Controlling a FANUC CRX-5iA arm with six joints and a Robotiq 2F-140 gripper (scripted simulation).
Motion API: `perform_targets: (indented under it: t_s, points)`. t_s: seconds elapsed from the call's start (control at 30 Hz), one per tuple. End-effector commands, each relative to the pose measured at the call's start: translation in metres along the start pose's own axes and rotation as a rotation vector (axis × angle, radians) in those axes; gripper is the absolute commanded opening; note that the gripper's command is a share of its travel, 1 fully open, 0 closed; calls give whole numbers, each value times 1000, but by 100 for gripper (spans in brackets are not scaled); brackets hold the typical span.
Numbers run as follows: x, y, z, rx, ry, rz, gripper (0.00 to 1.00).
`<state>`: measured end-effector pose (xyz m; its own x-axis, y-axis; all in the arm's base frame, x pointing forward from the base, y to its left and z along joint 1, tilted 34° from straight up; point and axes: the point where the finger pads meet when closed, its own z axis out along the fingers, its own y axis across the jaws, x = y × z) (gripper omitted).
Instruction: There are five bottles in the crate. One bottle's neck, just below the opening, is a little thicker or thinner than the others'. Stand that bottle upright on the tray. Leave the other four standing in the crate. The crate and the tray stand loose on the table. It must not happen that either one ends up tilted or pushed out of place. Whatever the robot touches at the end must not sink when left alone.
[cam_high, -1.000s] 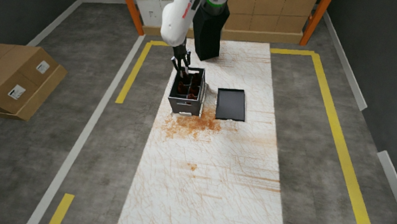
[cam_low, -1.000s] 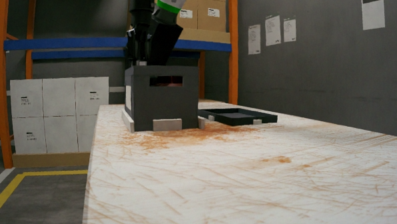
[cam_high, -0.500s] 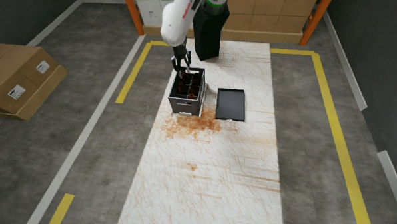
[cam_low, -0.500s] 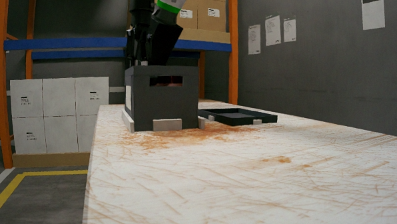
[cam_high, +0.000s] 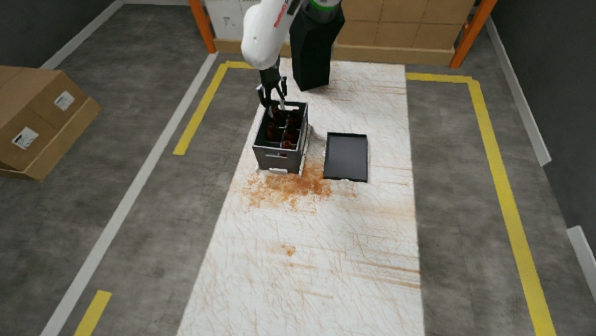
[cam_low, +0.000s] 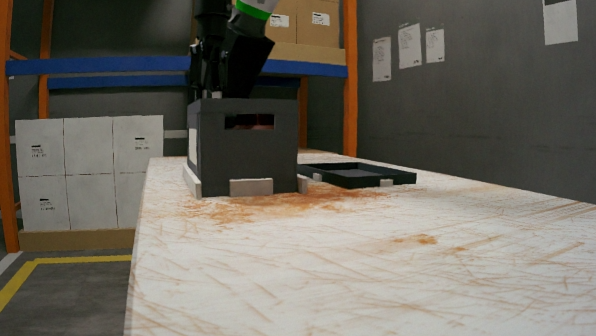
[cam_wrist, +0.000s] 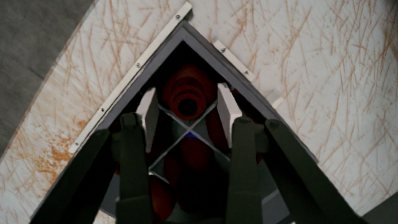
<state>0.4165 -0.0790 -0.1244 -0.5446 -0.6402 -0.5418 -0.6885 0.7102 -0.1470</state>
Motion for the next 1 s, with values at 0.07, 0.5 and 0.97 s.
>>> perform_targets:
  t_s: [0.07,0.5,0.97]
  points:
    - [0,0,0,1,0,0,44]
    - [0,0,-15,1,0,0,44]
    - [0,0,-54,1,0,0,44]
